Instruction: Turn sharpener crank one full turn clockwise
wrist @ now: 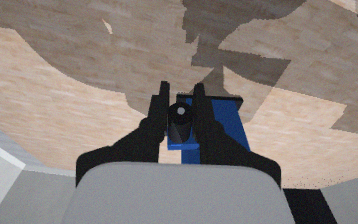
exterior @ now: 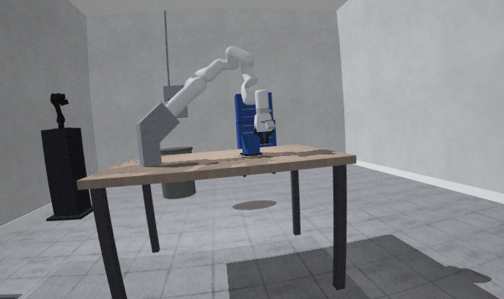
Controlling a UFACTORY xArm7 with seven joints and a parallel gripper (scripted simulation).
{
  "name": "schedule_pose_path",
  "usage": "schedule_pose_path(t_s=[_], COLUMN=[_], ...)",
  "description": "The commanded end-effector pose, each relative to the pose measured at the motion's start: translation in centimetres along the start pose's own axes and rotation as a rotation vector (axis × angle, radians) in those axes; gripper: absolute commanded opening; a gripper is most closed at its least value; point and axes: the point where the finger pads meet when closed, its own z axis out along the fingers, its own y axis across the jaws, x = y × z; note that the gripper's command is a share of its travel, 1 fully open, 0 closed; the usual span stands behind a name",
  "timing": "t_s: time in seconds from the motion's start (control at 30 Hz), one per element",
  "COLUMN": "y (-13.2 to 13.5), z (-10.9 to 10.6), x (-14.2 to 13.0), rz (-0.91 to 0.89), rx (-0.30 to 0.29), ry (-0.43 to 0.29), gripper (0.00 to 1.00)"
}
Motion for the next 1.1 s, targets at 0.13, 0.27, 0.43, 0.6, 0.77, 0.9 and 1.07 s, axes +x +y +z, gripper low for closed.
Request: schedule_pose_path(t_s=[0.13,0.27,0.43,0.6,0.77,0.9,1.07], y=[-0.10,-0.10,-0.10,-0.10,-0.10,-0.10,-0.09], z=[0.56,0.72,0.78,0.78,0.78,0.78,0.84], x=[0.12,0.12,0.12,0.12,0.12,0.12,0.12], rz=[0.001,0.001,0.001,0.001,0.001,0.001,0.001], rx=[0.003,0.003,0.003,0.003,0.003,0.003,0.003], ry=[0.001,0.001,0.001,0.001,0.001,0.001,0.001], gripper=[0.00,0.00,0.00,0.00,0.00,0.00,0.00])
